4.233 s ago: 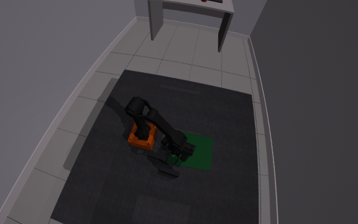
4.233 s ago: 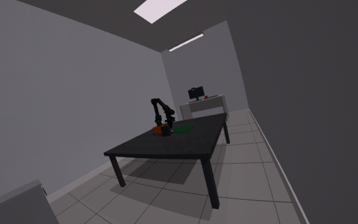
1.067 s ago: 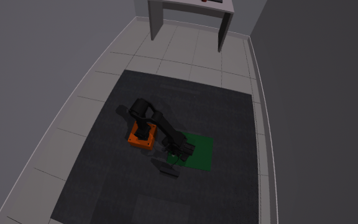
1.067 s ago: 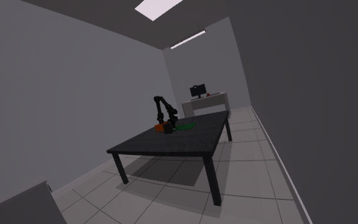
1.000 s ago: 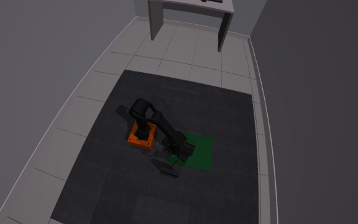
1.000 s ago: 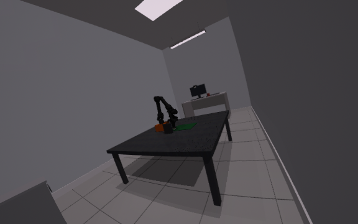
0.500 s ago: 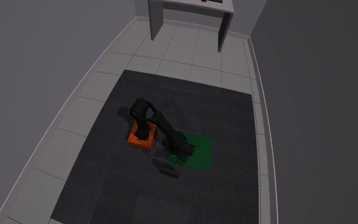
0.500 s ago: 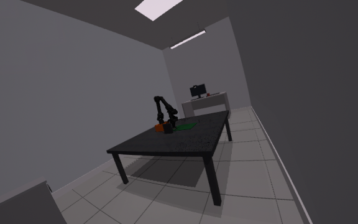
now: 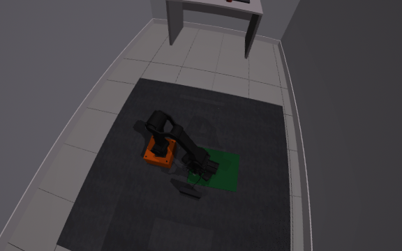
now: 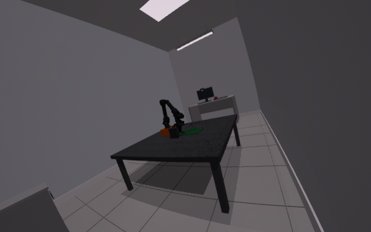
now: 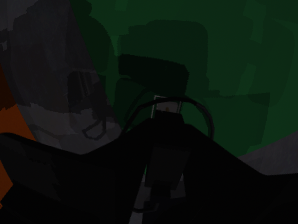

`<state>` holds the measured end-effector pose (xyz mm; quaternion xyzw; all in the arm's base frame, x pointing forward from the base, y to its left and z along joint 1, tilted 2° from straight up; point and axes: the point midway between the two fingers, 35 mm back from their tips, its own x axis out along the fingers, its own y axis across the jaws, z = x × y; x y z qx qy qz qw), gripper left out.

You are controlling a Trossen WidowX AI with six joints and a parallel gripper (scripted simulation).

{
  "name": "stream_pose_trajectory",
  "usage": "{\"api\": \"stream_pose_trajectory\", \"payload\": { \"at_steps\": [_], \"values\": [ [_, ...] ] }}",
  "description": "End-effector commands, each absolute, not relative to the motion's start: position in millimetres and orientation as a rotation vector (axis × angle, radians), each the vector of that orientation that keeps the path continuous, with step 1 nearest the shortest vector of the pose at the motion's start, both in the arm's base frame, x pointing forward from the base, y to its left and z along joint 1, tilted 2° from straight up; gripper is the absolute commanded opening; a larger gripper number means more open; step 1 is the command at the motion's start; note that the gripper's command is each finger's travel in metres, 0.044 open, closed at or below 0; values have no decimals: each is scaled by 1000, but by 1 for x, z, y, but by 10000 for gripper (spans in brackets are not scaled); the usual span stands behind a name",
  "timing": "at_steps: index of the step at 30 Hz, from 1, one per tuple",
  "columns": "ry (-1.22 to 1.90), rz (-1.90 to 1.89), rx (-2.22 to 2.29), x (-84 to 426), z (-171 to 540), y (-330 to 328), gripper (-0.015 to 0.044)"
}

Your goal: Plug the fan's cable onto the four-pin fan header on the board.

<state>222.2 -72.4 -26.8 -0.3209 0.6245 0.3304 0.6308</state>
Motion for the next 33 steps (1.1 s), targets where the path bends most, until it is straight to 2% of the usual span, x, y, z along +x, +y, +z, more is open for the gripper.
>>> {"api": "stream_pose_trajectory", "payload": {
  "at_steps": [1,33],
  "values": [
    [1435,761,-738,220,-28,-72,0],
    [1435,759,-736,221,-32,-73,0]
  ]
}}
